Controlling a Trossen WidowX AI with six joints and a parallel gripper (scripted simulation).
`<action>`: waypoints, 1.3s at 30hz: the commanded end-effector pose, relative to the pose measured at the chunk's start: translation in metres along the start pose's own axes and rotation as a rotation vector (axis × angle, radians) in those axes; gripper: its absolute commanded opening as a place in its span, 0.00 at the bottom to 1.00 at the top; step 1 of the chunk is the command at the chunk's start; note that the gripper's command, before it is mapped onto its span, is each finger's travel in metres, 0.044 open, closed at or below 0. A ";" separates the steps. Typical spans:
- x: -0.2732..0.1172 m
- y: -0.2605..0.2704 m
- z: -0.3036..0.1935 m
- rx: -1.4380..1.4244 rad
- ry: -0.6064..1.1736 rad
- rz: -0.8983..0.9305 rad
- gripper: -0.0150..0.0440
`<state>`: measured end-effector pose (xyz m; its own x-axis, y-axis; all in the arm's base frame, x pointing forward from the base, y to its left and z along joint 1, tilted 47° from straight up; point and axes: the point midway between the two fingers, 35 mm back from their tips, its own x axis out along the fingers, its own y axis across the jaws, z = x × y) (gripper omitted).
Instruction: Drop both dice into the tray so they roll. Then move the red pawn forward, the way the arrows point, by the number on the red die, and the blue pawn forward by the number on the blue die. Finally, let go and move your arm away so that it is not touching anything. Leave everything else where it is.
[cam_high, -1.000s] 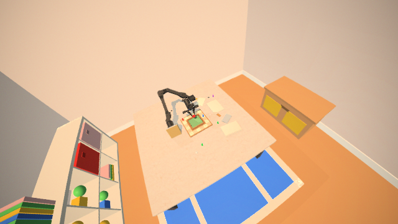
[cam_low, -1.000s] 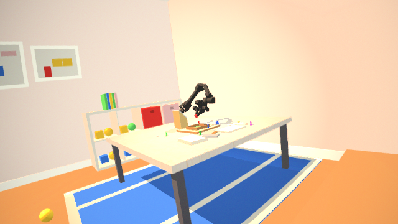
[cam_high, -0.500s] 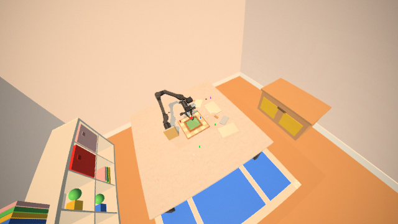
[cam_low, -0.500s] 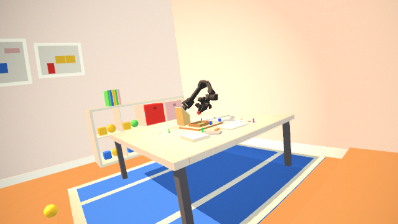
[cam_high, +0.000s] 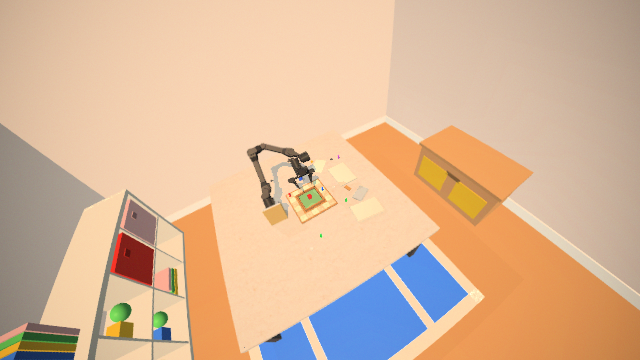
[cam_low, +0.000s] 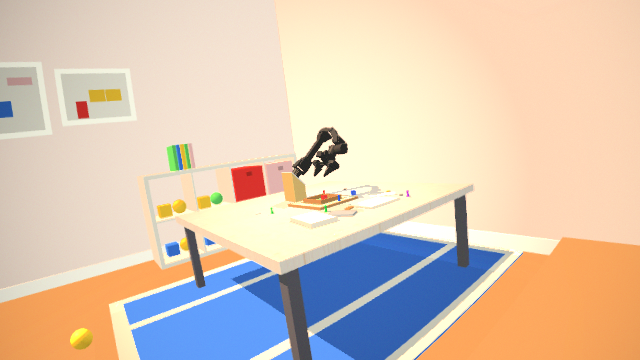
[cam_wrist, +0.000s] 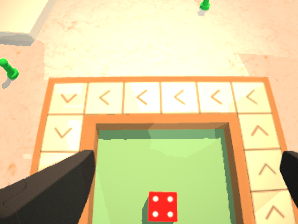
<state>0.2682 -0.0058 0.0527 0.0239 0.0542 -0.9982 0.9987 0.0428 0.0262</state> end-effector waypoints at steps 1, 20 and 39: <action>0.024 -0.003 -0.004 -0.023 0.282 -0.067 1.00; 0.021 0.015 -0.039 -0.184 0.663 0.068 0.73; -0.096 0.025 -0.199 -1.037 0.673 0.461 0.72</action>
<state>0.2833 0.1818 0.1509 0.0183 0.7291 -0.6842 0.4355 0.6101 0.6619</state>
